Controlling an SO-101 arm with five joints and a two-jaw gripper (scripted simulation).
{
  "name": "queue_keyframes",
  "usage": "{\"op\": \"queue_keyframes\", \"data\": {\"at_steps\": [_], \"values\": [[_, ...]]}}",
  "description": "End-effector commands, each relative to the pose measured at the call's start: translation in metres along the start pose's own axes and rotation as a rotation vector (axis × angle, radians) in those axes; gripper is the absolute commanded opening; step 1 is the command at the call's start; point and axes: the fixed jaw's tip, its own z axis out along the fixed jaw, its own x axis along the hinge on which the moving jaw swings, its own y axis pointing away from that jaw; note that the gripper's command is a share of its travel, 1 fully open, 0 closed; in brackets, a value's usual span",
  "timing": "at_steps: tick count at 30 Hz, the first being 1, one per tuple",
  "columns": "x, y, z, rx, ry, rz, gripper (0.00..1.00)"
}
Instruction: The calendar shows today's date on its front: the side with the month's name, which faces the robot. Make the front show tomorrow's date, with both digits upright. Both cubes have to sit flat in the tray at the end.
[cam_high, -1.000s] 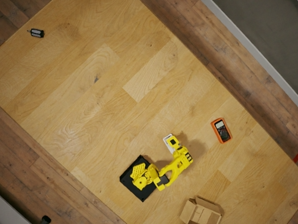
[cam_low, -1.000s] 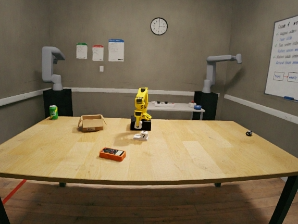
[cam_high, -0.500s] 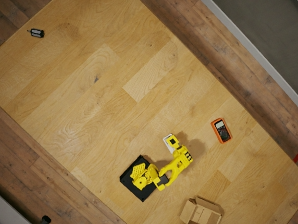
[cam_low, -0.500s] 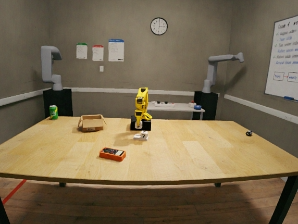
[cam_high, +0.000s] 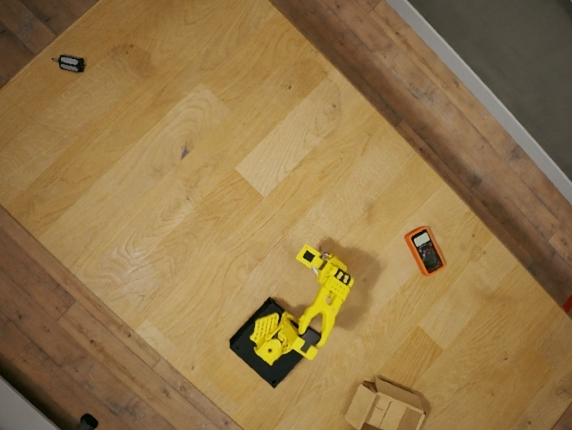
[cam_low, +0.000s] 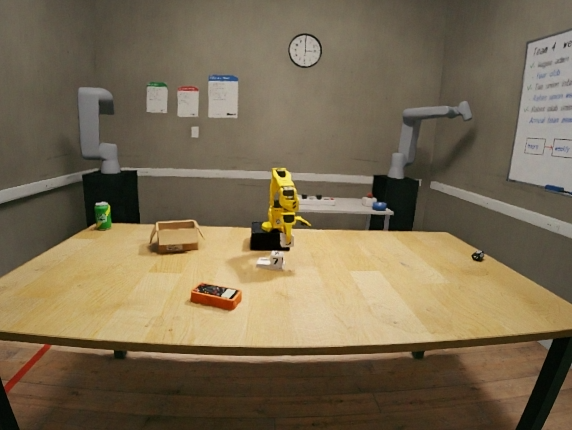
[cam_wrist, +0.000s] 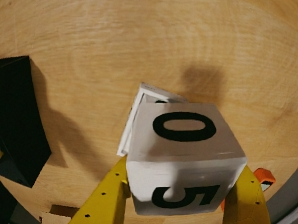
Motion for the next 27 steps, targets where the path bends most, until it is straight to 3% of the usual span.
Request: {"op": "queue_keyframes", "data": {"at_steps": [1, 5, 17, 27], "values": [[-0.022, -0.003, -0.001, -0.001, -0.005, -0.107, 0.00], [-0.033, -0.003, -0.001, -0.002, -0.006, -0.165, 0.00], [-0.041, -0.002, -0.001, -0.002, -0.008, -0.209, 0.00], [-0.087, 0.010, -0.001, -0.006, -0.014, -0.460, 0.00]]}}
